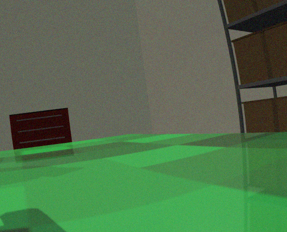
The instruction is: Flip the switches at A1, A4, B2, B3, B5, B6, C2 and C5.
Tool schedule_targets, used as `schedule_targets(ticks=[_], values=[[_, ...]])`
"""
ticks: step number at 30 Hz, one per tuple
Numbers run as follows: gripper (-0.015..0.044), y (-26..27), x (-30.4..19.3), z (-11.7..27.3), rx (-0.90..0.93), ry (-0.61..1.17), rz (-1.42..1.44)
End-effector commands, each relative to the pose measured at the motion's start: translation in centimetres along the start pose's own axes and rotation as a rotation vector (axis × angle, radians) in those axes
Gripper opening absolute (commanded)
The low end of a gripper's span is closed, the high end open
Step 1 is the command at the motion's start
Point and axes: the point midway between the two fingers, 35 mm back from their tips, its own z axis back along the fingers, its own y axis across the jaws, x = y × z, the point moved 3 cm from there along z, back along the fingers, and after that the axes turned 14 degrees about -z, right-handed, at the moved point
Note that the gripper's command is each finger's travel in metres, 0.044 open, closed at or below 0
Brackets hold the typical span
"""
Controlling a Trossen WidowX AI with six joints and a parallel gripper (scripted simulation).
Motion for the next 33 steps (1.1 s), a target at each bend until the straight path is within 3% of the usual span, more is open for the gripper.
schedule_targets(ticks=[1,8,13,17,33], values=[[0.0000,-0.1,-0.2,1.4,-0.004,0.019,0.000],[0.0000,-6.3,1.3,1.4,-0.007,0.018,0.001],[0.0000,-6.3,1.3,1.2,-0.006,0.017,0.001],[0.0000,-6.3,1.1,-1.9,-0.001,-0.006,0.000],[0.0000,-6.4,1.1,-3.6,-0.002,-0.008,0.000]])
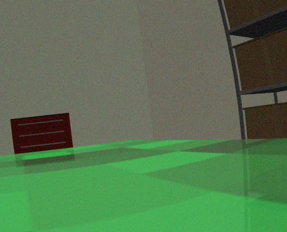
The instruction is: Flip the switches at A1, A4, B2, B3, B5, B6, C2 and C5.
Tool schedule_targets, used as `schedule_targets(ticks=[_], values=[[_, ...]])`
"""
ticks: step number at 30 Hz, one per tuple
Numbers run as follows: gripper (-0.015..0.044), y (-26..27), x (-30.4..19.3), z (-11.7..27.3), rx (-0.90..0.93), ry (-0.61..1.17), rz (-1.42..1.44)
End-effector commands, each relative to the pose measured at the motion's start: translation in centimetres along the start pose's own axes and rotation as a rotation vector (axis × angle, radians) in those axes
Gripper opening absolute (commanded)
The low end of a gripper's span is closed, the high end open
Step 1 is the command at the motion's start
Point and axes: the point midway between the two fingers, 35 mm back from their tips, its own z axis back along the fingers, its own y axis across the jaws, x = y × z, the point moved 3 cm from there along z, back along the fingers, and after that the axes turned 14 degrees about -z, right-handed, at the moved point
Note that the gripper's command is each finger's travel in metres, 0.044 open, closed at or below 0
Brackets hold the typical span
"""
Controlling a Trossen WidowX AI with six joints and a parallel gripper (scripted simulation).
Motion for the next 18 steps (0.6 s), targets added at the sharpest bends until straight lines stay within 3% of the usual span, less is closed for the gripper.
schedule_targets(ticks=[1,18], values=[[0.0000,-0.11,-0.06,-0.66,-0.007,0.001,0.003],[0.0000,-0.12,-0.08,-1.40,-0.008,0.001,0.003]])
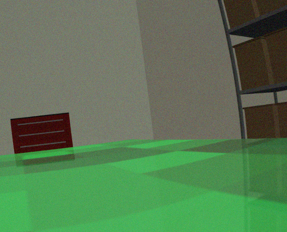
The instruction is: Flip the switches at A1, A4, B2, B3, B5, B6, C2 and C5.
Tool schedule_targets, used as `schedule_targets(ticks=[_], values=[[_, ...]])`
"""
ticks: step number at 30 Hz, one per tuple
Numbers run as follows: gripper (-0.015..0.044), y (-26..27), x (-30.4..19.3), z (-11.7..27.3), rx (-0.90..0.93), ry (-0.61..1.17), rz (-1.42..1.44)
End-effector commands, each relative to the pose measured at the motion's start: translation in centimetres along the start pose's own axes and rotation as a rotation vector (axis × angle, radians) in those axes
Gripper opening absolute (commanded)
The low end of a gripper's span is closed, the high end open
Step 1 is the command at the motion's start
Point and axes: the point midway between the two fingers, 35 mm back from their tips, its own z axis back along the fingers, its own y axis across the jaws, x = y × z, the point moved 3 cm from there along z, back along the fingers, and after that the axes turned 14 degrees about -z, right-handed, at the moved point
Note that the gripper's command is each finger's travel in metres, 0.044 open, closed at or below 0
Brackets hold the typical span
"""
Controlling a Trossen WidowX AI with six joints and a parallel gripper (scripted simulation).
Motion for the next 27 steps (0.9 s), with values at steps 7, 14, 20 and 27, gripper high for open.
schedule_targets(ticks=[7,14,20,27], values=[[0.0000,-0.05,0.02,-0.07,-0.006,-0.002,0.003],[0.0000,-0.06,0.02,-0.12,-0.006,-0.002,0.003],[0.0000,-0.06,0.02,-0.20,-0.006,-0.002,0.003],[0.0000,-0.06,0.02,-0.29,-0.006,-0.002,0.003]])
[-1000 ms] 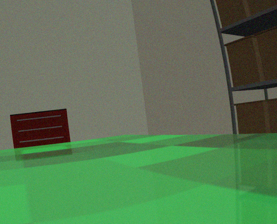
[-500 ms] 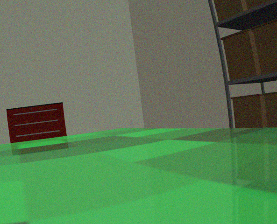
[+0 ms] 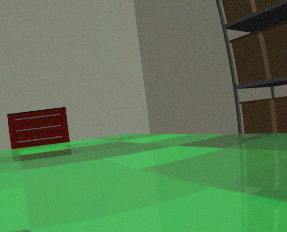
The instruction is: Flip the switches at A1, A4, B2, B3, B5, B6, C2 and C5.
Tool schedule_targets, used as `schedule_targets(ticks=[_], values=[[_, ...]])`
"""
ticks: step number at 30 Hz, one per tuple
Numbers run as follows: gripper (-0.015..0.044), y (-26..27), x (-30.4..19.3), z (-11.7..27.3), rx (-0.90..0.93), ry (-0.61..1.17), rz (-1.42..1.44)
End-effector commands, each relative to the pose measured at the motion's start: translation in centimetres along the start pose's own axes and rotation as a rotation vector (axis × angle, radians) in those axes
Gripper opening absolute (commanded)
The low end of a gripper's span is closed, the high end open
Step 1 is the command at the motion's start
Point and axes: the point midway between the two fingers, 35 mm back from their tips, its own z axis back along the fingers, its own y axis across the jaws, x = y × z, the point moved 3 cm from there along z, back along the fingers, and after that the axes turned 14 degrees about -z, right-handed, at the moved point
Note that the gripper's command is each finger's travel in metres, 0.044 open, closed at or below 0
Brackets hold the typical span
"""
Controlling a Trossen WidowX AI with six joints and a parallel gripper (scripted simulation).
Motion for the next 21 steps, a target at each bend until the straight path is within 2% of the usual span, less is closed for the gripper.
schedule_targets(ticks=[1,21], values=[[0.0000,-0.05,0.01,-0.11,-0.006,-0.002,0.003],[0.0000,-0.06,0.01,-0.38,-0.006,-0.002,0.003]])
